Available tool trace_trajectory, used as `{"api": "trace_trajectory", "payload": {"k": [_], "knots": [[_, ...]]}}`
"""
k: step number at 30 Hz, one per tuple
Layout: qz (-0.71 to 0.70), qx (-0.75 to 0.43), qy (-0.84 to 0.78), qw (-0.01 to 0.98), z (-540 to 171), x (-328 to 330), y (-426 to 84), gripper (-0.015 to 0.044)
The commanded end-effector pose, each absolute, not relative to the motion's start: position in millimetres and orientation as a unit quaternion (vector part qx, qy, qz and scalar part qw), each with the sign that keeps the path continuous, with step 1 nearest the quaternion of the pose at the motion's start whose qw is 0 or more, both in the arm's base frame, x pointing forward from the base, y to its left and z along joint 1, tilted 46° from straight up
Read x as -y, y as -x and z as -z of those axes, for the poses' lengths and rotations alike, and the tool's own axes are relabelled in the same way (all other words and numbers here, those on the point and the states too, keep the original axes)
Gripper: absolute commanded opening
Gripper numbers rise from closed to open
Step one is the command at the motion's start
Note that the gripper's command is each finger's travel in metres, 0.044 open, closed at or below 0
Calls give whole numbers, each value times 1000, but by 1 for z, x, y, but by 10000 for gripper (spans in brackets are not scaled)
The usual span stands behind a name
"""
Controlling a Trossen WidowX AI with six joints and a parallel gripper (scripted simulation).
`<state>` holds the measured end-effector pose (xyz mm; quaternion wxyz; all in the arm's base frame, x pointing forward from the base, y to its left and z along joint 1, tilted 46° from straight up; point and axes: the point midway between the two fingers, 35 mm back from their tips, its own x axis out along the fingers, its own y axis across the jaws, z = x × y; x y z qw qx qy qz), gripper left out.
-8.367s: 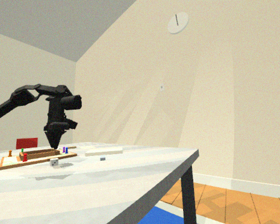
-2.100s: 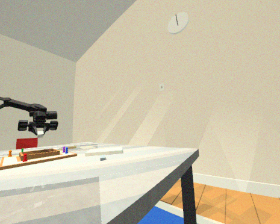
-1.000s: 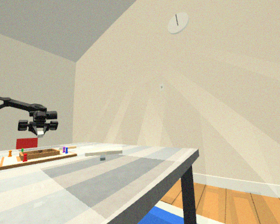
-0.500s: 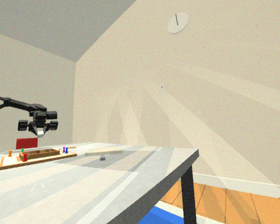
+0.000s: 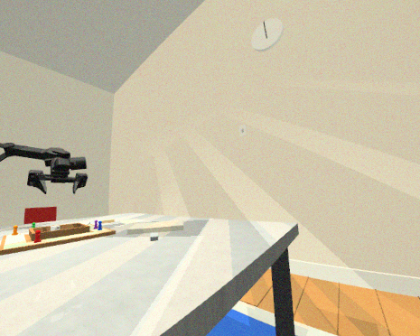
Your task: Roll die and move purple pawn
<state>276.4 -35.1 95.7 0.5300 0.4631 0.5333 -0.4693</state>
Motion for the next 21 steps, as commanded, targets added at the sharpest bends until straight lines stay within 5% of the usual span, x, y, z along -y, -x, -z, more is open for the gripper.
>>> {"api": "trace_trajectory", "payload": {"k": [1, 7, 12, 21], "knots": [[424, -608, -487, 462, -76, 32, -273, 440], [253, -693, -611, 287, -52, 22, -277, 440], [287, -695, -589, 298, -48, 22, -270, 440], [-8, -742, -451, 496, -37, 18, -330, 204]]}}
